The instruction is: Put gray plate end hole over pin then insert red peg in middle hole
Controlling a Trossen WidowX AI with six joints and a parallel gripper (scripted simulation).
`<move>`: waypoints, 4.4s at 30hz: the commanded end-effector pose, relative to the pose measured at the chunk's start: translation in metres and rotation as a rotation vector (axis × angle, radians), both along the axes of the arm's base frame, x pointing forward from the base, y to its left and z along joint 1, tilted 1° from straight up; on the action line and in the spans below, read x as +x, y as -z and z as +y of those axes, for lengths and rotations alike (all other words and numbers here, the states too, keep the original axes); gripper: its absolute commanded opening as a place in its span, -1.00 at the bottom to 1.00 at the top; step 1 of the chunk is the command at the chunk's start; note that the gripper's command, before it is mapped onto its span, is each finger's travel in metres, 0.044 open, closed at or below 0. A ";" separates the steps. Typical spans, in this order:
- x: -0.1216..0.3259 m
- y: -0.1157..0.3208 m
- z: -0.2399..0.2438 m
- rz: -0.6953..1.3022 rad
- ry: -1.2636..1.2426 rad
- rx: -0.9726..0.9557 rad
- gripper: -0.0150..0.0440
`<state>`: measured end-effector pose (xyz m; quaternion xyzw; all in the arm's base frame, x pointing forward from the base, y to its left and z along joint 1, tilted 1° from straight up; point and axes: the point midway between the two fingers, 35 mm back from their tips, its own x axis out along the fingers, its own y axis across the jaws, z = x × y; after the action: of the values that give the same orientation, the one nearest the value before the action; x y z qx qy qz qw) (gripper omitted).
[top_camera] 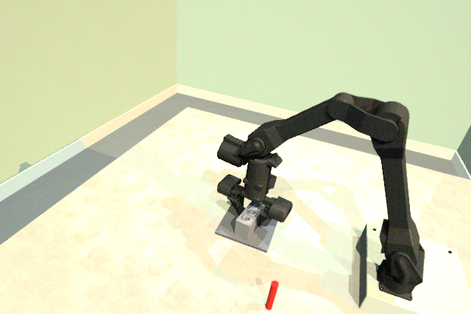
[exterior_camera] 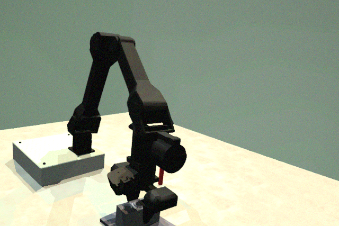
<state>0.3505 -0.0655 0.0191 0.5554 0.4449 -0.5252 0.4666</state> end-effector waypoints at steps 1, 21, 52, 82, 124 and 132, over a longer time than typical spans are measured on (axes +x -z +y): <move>0.000 0.000 0.000 0.000 0.000 0.000 0.75; -0.002 -0.117 -0.002 0.007 -0.002 0.004 1.00; -0.109 -0.084 0.192 0.005 -0.660 -0.009 1.00; -0.108 -0.039 0.193 0.006 -0.660 -0.009 1.00; -0.108 -0.013 0.193 0.006 -0.660 -0.009 -0.49; -0.108 -0.018 0.193 0.006 -0.660 -0.009 -0.49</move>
<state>0.2424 0.1268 0.0338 0.3761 0.6002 -0.3482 0.6140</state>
